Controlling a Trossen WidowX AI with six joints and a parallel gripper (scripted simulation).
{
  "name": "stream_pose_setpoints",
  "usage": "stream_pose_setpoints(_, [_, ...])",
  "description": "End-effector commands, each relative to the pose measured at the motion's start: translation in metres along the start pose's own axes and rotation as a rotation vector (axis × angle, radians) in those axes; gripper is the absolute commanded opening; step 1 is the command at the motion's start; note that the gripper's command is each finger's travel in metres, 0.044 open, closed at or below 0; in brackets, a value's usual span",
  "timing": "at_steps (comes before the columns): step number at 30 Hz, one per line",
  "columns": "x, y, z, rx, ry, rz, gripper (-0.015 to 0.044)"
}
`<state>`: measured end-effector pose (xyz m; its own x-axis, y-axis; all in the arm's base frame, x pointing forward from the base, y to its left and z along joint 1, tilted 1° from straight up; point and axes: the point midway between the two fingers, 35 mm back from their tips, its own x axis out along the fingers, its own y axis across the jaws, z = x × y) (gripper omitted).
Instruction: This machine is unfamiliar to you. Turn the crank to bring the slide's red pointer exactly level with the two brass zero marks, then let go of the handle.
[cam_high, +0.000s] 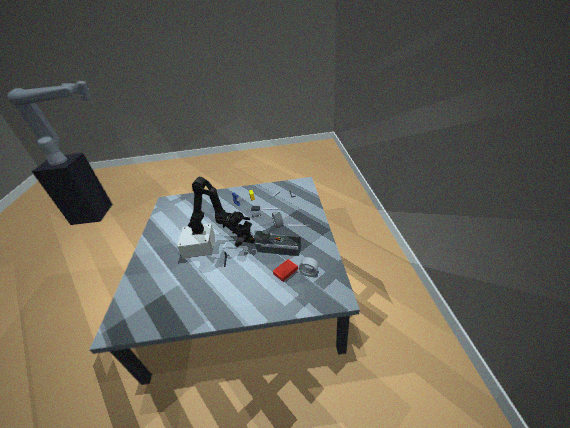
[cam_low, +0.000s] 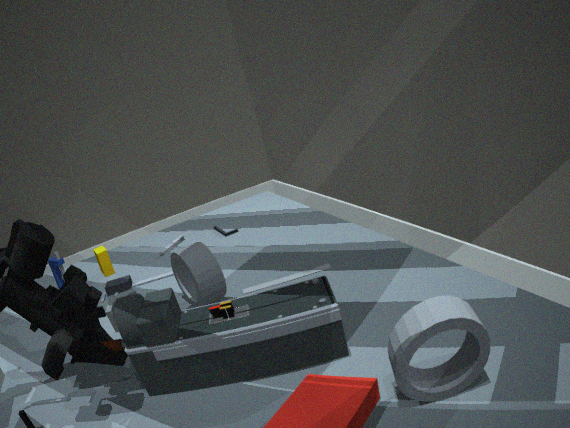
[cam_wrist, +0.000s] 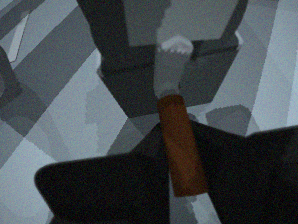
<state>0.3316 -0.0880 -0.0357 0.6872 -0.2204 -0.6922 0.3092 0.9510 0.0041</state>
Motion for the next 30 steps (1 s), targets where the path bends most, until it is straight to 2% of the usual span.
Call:
stream_pose_setpoints(1, [-0.001,0.009,0.001,-0.009,-0.001,0.027,0.0000])
stream_pose_setpoints(30, [-0.008,0.020,0.006,-0.008,-0.001,0.028,0.0000])
